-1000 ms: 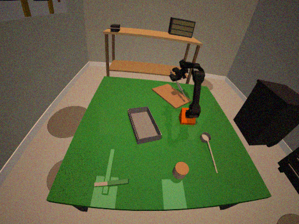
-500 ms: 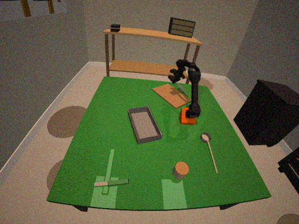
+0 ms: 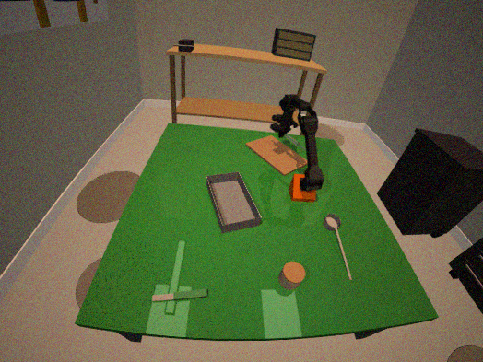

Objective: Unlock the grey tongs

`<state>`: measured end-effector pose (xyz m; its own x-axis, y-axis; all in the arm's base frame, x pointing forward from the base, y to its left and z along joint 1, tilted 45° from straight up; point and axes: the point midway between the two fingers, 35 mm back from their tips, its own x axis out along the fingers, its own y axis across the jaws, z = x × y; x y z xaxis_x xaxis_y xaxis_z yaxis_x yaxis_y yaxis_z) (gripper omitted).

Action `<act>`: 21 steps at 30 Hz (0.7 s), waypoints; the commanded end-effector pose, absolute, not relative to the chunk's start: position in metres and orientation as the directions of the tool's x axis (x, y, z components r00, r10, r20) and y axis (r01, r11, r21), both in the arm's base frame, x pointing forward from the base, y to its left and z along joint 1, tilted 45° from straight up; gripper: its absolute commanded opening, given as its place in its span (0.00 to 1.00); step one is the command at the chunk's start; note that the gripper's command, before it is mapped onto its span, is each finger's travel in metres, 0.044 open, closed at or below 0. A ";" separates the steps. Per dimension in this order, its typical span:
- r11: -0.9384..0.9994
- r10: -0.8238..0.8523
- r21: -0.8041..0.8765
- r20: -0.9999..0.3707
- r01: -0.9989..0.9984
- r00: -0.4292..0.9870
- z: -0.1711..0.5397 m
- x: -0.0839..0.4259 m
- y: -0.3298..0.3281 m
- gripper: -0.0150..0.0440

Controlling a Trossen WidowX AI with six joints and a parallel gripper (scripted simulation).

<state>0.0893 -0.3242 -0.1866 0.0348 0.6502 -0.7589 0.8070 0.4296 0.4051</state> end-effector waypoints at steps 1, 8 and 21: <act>0.446 0.673 0.404 -0.740 0.798 -0.001 -0.182 0.090 -0.325 0.00; 0.448 0.679 0.405 -0.734 0.797 -0.008 -0.182 0.090 -0.324 0.00; 0.448 0.679 0.405 -0.734 0.797 -0.008 -0.193 0.090 -0.316 0.00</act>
